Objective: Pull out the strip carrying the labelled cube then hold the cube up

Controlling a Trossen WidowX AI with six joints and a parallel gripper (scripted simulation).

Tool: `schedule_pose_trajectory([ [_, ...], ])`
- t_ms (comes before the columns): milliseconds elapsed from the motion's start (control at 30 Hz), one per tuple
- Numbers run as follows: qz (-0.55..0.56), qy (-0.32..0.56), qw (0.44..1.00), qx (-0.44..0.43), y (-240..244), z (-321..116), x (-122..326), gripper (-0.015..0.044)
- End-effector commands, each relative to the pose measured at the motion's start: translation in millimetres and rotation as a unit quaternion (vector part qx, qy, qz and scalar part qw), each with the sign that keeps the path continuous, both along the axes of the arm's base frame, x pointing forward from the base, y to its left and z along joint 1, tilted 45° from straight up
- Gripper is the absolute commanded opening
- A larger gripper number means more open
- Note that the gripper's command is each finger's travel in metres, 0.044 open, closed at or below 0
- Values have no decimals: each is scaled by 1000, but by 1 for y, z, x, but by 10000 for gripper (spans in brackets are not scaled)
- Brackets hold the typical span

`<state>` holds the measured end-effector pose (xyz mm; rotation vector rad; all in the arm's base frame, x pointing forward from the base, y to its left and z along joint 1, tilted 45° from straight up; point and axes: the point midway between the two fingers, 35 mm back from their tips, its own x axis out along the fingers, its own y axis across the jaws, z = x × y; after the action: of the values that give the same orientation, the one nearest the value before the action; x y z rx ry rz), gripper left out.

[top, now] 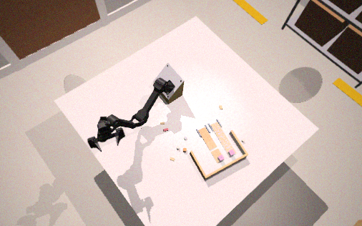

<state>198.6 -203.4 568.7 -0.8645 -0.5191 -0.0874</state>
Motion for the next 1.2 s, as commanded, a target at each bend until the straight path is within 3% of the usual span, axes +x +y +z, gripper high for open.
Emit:
schedule_pose_trajectory([
  [0, 0, 0, 1000, 0, 1, 1, -1, 400],
  [133, 2, -11, 1000, -2, 30, 13, -19, 400],
  [367, 7, -28, 999, -18, 134, 32, -62, 400],
  [700, 15, -18, 999, -30, 270, 1, -66, 400],
  [933, 11, 48, 997, -52, 357, -67, -24, 400],
  [1167, -16, 138, 989, -55, 401, -162, 34, 400],
])
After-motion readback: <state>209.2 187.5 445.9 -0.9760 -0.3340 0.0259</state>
